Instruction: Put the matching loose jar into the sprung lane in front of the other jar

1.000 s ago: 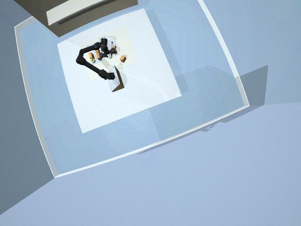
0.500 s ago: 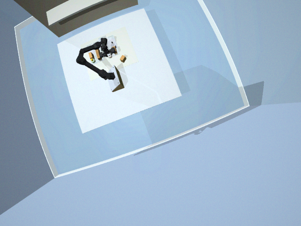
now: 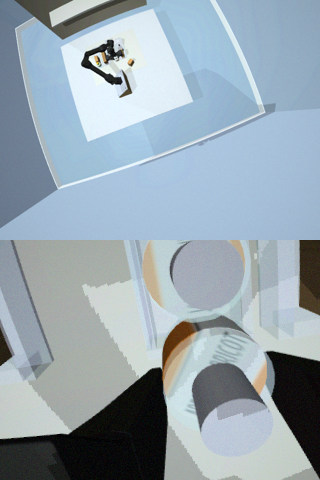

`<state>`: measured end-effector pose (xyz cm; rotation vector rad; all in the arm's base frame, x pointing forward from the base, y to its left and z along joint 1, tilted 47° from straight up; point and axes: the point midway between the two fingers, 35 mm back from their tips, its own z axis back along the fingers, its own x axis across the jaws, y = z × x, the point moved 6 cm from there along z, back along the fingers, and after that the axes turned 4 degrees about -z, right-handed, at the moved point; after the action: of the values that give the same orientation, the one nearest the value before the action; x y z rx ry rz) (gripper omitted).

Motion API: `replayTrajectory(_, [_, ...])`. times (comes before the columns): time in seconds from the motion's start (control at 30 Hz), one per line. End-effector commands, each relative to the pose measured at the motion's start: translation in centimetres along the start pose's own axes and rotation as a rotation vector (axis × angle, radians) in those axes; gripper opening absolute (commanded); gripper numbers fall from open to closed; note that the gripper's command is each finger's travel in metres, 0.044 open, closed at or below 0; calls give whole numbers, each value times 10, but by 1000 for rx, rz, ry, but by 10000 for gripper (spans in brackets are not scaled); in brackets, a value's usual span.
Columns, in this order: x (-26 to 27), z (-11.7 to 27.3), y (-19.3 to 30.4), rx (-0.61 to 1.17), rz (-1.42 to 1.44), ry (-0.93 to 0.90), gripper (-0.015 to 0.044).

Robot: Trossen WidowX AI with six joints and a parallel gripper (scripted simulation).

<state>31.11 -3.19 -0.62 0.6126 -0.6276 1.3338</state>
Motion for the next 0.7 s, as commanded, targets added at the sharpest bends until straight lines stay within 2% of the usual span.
replayTrajectory(0.0, [1, 2, -8, -17, 11, -2, 0])
replayTrajectory(0.67, [2, 3, -15, -17, 12, -2, 0])
